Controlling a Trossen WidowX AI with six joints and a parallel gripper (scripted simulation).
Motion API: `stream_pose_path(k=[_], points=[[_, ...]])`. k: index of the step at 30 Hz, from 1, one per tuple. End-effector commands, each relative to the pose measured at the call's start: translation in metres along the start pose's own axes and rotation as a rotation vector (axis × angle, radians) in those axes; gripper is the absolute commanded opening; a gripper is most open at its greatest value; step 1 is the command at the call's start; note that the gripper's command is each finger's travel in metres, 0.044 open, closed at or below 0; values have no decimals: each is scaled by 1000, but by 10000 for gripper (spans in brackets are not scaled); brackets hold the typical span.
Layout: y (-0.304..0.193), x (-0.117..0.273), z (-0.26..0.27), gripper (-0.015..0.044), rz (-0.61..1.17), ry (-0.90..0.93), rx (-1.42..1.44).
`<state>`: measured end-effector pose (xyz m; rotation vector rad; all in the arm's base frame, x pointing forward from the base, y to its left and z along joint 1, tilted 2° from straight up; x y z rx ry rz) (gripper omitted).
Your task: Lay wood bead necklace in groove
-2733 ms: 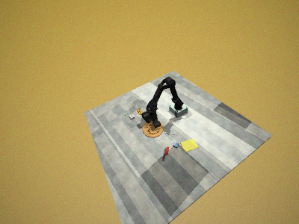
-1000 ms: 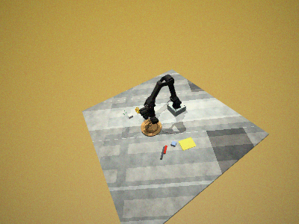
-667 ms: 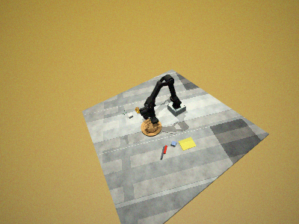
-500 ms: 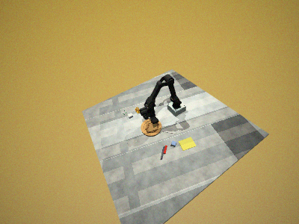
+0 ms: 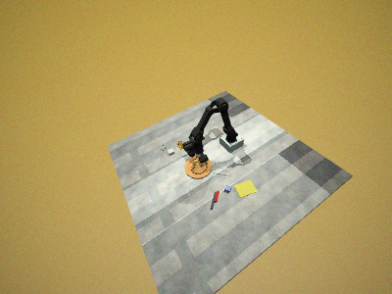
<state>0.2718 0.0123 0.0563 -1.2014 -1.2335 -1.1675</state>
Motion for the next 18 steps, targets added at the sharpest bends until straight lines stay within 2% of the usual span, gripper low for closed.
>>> stream_pose_path(k=[1, 17, 18], points=[[1, 1, 0, 440, 2, -2, 4], [1, 1, 0, 440, 2, -2, 4], [1, 2, 0, 414, 2, -2, 20]])
Point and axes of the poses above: the point midway between the two fingers, 35 mm back from their tips, its own x axis back along the fingers, its own z axis across the jaws, y = z × x, the point moved 8 cm from there along x, back along the fingers, and after that the axes turned 3 degrees about x, right-handed, at the moved point
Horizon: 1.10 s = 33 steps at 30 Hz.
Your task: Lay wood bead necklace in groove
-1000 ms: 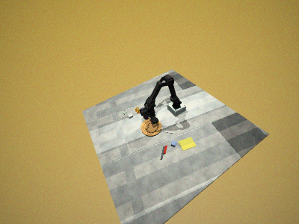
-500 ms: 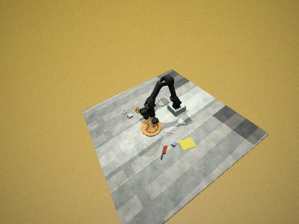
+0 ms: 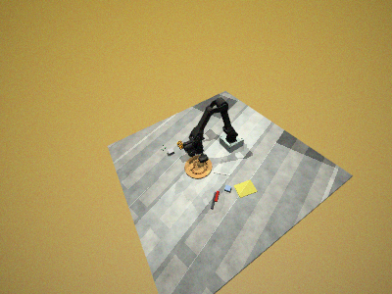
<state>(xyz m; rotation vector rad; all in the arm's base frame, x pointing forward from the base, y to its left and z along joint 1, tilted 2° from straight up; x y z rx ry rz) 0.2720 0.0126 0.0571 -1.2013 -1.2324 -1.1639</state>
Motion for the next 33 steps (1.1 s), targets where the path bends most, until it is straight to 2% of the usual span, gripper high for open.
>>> stream_pose_path(k=[1, 6, 11, 33], points=[[2, 5, 0, 387, 0, -2, 67], [8, 32, 4, 256, -1, -2, 478], [9, 33, 4, 125, -1, -2, 494], [11, 13, 4, 120, -8, -3, 490]])
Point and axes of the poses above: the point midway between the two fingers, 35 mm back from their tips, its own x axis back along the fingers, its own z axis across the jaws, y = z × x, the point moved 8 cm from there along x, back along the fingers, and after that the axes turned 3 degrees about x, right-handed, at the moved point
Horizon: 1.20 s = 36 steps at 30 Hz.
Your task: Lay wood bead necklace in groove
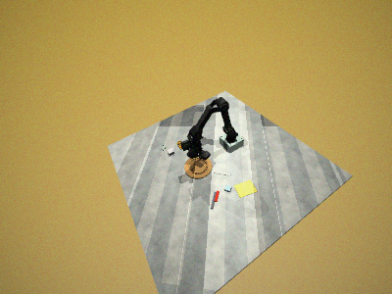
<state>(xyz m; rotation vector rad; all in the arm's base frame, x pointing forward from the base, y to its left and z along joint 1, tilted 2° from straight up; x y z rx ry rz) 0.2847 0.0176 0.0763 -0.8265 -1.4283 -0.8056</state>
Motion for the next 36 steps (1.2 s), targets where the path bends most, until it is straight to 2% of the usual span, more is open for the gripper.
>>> stream_pose_path(k=[1, 19, 24, 36], points=[[-2, -8, 1, 120, 9, 4, 3], [-4, -27, 2, 120, 16, 6, 7], [-3, -25, 1, 0, 11, 5, 2], [-3, -25, 1, 0, 11, 5, 2]])
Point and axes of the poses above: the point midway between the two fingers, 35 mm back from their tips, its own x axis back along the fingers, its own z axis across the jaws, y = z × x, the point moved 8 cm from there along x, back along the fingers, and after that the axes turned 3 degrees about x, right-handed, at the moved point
